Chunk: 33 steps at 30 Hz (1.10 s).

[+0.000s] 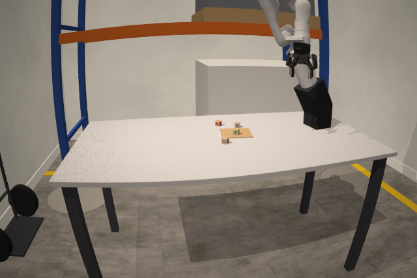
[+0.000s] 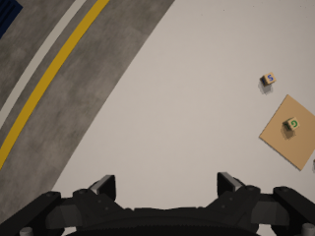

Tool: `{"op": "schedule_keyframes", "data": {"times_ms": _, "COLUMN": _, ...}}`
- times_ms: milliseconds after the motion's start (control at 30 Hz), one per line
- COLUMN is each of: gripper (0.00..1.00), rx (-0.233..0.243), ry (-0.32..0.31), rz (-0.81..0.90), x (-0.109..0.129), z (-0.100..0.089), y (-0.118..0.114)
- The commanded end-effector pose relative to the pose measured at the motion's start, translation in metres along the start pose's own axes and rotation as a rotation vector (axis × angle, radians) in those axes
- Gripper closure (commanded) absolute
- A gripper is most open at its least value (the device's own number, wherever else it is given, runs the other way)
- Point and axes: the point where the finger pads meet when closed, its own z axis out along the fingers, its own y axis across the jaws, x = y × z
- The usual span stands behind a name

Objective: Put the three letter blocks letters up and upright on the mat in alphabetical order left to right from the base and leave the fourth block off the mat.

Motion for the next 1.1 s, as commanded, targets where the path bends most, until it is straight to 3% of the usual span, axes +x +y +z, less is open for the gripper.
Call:
{"op": "schedule_keyframes", "data": {"times_ms": 0, "gripper": 0.00, "rx": 0.001, "ry": 0.000, "rz": 0.001, "x": 0.001, "z": 0.001, "y": 0.000}}
{"op": "schedule_keyframes", "data": {"times_ms": 400, "gripper": 0.00, "rx": 0.021, "ry": -0.009, "rz": -0.007, "x": 0.027, "z": 0.023, "y": -0.005}}
{"op": "schedule_keyframes", "data": {"times_ms": 600, "gripper": 0.00, "rx": 0.038, "ry": -0.010, "rz": -0.029, "x": 0.064, "z": 0.055, "y": 0.002}}
{"op": "schedule_keyframes", "data": {"times_ms": 733, "gripper": 0.00, "rx": 0.043, "ry": -0.008, "rz": -0.057, "x": 0.093, "z": 0.082, "y": 0.020}}
{"op": "schedule_keyframes", "data": {"times_ms": 900, "gripper": 0.00, "rx": 0.037, "ry": -0.009, "rz": -0.110, "x": 0.125, "z": 0.118, "y": 0.062}}
{"op": "schedule_keyframes", "data": {"times_ms": 967, "gripper": 0.00, "rx": 0.037, "ry": -0.009, "rz": -0.110, "x": 0.125, "z": 0.118, "y": 0.062}}
{"op": "schedule_keyframes", "data": {"times_ms": 1067, "gripper": 0.00, "rx": 0.028, "ry": -0.016, "rz": -0.149, "x": 0.138, "z": 0.138, "y": 0.096}}
